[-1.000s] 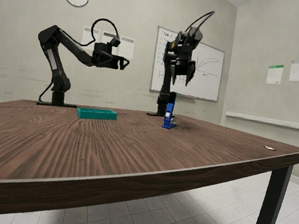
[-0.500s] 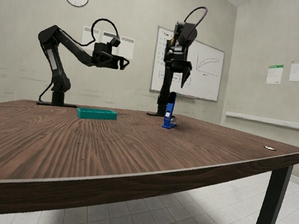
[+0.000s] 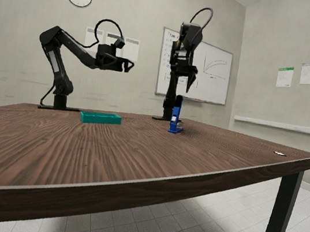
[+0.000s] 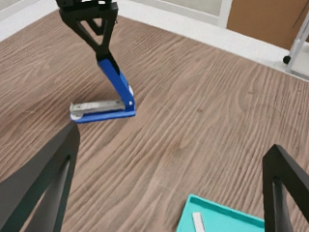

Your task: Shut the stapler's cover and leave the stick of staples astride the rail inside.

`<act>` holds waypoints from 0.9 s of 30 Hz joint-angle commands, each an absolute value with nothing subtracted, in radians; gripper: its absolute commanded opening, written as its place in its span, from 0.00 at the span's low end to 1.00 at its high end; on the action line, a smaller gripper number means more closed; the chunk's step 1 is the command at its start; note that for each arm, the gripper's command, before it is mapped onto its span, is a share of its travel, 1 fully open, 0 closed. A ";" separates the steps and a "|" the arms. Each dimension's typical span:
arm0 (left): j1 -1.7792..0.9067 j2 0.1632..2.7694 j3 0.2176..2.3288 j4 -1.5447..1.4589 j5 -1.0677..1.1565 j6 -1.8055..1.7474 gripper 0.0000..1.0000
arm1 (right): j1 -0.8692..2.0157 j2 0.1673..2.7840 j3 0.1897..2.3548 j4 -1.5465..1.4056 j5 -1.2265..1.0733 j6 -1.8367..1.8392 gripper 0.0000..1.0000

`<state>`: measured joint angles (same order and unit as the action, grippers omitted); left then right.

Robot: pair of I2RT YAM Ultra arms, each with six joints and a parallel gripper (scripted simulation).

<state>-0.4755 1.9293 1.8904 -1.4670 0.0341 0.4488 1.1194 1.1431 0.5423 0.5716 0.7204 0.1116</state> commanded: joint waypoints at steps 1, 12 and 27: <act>-0.483 1.903 1.866 -1.436 0.031 0.439 0.50 | 1.125 1.152 0.576 0.584 0.732 0.112 1.00; -0.485 1.897 1.805 -1.380 0.031 0.438 0.50 | 1.125 1.152 0.576 0.584 0.732 0.112 1.00; -0.487 1.895 1.725 -1.302 0.031 0.437 0.50 | 1.125 1.152 0.576 0.584 0.732 0.112 1.00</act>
<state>-0.4755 1.9293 1.7332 -1.3346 0.0341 0.4458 1.1194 1.1431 0.5423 0.5716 0.7204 0.1116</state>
